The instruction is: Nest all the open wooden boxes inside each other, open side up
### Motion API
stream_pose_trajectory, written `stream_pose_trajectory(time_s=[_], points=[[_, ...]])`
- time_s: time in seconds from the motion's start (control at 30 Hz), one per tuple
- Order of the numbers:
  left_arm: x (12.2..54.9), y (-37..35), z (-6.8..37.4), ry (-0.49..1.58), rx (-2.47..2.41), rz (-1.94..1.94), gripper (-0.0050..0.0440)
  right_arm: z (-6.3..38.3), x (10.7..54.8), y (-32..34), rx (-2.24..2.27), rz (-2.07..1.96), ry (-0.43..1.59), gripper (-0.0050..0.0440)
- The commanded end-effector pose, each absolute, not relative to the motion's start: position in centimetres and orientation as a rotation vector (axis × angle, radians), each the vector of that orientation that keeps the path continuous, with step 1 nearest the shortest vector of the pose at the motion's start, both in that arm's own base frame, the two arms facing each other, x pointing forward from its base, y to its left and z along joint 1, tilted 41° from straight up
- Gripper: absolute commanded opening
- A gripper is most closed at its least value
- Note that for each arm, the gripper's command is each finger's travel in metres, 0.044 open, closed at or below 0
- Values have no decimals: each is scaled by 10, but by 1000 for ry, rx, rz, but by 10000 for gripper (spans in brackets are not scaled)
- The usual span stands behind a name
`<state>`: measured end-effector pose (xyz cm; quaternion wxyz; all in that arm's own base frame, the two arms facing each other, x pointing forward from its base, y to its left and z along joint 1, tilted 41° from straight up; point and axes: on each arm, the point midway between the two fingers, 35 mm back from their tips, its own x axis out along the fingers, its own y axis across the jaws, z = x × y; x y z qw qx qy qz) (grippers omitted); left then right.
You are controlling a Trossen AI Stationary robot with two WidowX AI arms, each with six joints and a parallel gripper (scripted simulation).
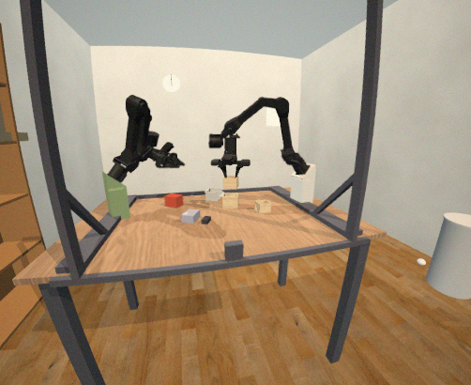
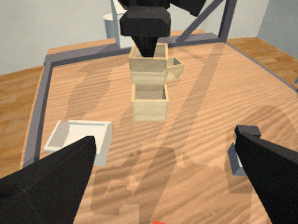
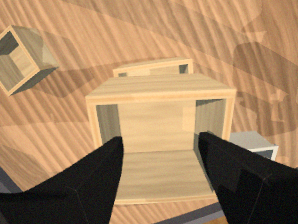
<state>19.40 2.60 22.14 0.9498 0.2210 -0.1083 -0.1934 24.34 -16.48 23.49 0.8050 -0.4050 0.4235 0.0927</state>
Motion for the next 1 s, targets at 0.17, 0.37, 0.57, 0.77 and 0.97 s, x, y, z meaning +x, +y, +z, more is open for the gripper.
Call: stream_pose_trajectory(time_s=[0.17,0.37,0.57,0.77,0.97], points=[[194,26,223,-225,451,-397,400,244,243,-164,-883,179,895,295],[196,22,239,-254,474,-398,400,244,243,-164,-883,179,895,295],[195,16,249,-279,497,-401,400,244,243,-164,-883,179,895,295],[196,15,252,-276,476,-403,400,244,243,-164,-883,179,895,295],[194,9,262,-297,489,-406,400,244,243,-164,-883,179,895,295]])
